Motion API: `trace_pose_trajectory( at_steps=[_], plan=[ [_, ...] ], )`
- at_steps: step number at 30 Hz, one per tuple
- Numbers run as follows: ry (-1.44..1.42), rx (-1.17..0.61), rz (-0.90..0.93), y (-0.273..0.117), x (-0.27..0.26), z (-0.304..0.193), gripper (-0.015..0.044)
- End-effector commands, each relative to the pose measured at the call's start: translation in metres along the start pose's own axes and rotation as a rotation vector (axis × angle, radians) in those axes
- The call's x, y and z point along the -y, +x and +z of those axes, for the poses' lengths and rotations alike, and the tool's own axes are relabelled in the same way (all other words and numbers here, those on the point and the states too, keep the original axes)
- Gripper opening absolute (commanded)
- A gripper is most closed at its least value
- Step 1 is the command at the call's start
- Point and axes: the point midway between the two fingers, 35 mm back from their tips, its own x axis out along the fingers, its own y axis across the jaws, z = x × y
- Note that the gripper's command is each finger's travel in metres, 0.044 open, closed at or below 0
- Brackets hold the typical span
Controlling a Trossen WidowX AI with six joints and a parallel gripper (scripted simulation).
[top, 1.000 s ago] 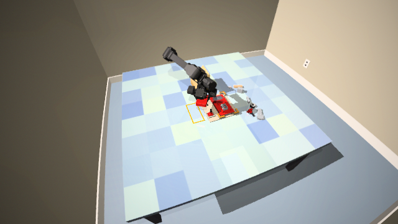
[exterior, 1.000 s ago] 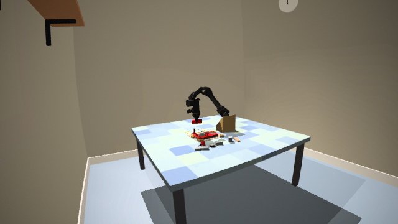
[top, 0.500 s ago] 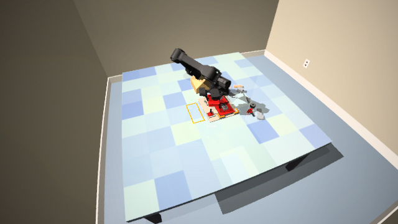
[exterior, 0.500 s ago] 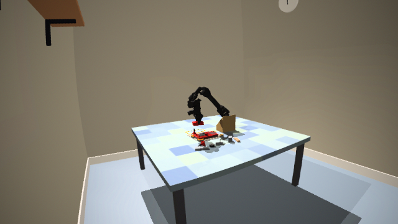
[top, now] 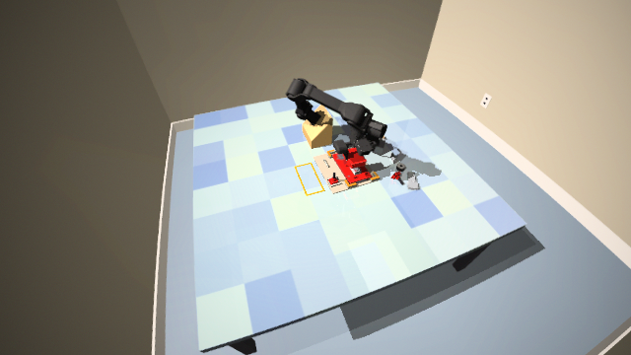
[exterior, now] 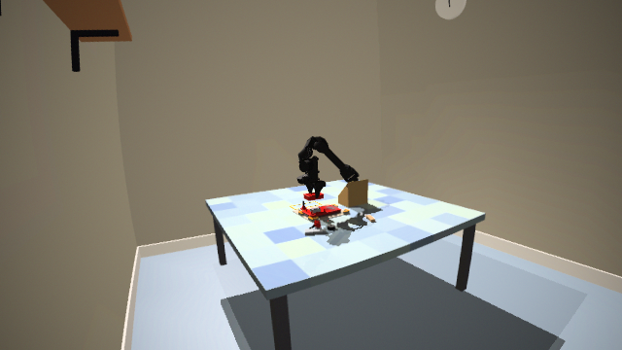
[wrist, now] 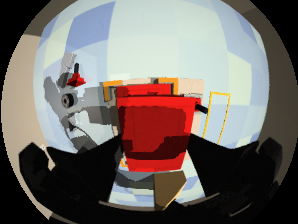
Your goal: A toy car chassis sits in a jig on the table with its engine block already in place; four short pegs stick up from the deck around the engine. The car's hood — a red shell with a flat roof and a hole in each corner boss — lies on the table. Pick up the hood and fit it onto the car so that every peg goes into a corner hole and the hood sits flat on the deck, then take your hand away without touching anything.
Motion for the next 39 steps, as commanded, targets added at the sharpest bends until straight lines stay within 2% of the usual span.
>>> trace_pose_trajectory(
  at_steps=[1,7,15,39],
  plan=[
    [-0.046,0.005,0.001,-0.002,-0.013,0.001,0.0000],
    [-0.046,0.005,0.001,0.006,-0.011,0.000,0.0000],
    [-0.046,0.006,-0.001,0.047,-0.014,0.001,0.0000],
    [-0.046,0.006,-0.001,0.052,-0.016,0.001,0.0000]
  ],
)
